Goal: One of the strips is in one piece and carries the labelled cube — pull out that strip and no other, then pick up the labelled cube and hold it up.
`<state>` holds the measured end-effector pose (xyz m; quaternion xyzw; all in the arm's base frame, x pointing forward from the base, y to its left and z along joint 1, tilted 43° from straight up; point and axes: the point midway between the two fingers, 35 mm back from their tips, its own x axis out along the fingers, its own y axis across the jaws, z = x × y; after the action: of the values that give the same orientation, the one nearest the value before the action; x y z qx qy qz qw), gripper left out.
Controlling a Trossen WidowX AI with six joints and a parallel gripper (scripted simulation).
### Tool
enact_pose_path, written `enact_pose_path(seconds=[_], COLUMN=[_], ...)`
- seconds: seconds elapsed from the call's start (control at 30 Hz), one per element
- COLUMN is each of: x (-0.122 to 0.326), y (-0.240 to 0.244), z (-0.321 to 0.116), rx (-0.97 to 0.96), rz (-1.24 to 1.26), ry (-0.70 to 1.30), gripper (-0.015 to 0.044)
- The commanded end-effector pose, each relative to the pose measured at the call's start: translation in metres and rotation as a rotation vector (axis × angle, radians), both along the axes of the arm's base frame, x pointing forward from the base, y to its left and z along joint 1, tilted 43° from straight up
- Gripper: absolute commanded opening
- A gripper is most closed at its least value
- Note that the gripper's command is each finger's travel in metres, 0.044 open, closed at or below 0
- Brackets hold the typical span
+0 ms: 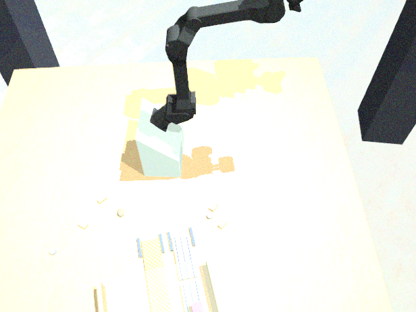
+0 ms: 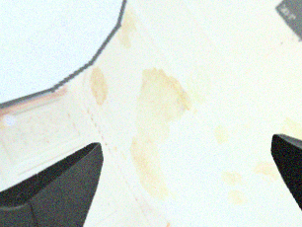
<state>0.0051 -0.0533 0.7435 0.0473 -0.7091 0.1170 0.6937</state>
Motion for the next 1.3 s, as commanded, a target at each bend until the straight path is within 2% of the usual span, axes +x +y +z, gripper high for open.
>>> enact_pose_path(seconds=[0.0, 0.13, 0.3, 0.47, 0.63, 0.93, 1.27], x=[-0.015, -0.015, 0.008, 0.051, 0.107, 0.221, 0.324], y=[0.066, 0.130, 0.206, 0.266, 0.304, 0.321, 0.266], z=[-0.010, -0.029, -0.063, -0.108, -0.158, -0.268, -0.407], rx=[-0.132, -0.270, -0.447, -0.616, -0.756, -0.934, -0.941], rz=[0.000, -0.003, -0.004, 0.001, 0.005, 0.050, 0.161], ry=[-0.040, -0.051, -0.016, 0.072, 0.203, 0.553, 1.068], gripper=[0.0400, 0.0400, 0.0400, 0.0400, 0.0400, 0.0400, 0.0400])
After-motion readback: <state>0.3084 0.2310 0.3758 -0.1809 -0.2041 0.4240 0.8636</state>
